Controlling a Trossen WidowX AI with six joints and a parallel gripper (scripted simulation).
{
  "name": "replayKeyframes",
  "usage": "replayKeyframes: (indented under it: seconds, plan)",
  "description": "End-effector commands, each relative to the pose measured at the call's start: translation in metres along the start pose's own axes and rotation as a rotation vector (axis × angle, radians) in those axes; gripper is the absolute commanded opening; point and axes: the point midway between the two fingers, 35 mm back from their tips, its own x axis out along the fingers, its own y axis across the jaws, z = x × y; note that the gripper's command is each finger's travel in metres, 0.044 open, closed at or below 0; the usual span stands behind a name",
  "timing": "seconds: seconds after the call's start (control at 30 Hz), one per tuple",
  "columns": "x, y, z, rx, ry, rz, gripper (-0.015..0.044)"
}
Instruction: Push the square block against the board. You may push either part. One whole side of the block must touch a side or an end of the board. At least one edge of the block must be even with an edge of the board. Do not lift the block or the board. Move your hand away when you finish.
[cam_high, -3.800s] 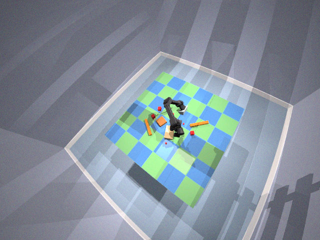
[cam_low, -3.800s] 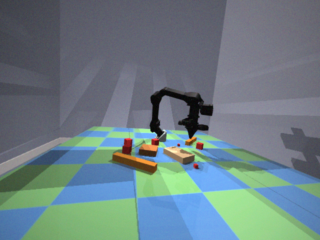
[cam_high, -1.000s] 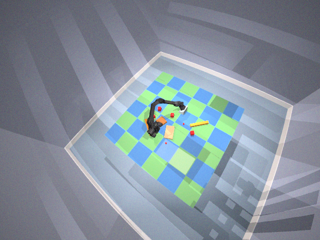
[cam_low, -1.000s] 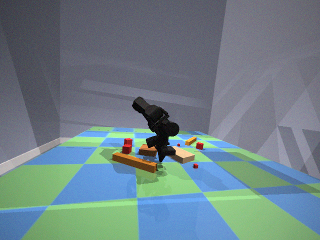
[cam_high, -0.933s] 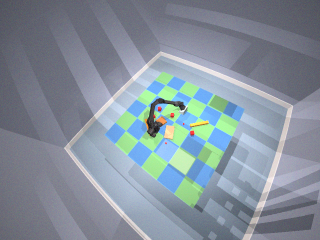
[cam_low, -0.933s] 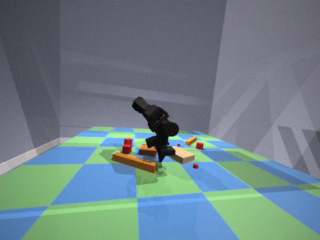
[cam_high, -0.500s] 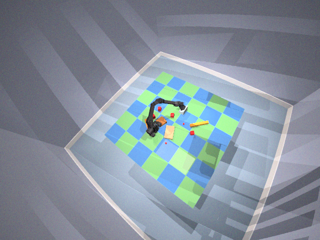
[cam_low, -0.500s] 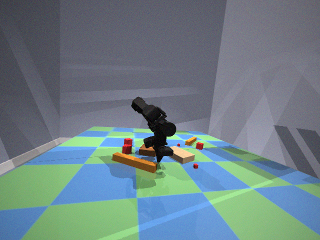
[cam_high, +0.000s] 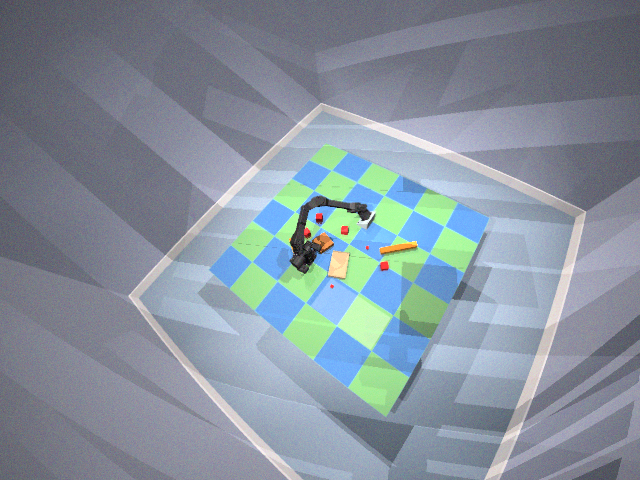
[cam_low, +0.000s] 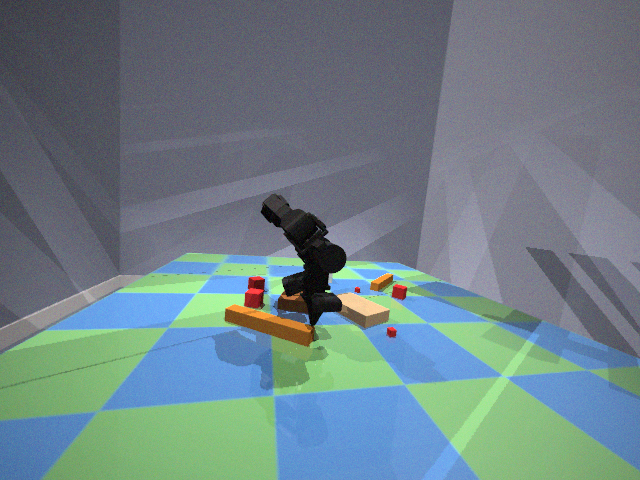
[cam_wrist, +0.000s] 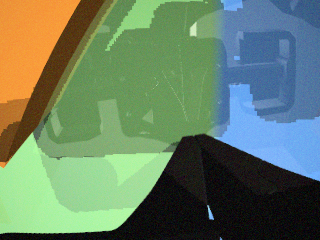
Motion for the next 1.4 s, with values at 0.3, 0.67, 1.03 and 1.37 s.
replayKeyframes:
  seconds: [0.3,0.67,1.03,1.37]
  plan:
    - [-0.001,0.001,-0.014,-0.003,-0.003,0.003,0.0]
    - [-0.001,0.001,-0.032,-0.004,-0.003,0.003,0.0]
    - [-0.001,-0.001,-0.047,-0.004,-0.004,0.002,0.0]
    - [-0.056,0.001,-0.043,-0.004,-0.002,0.002,0.0]
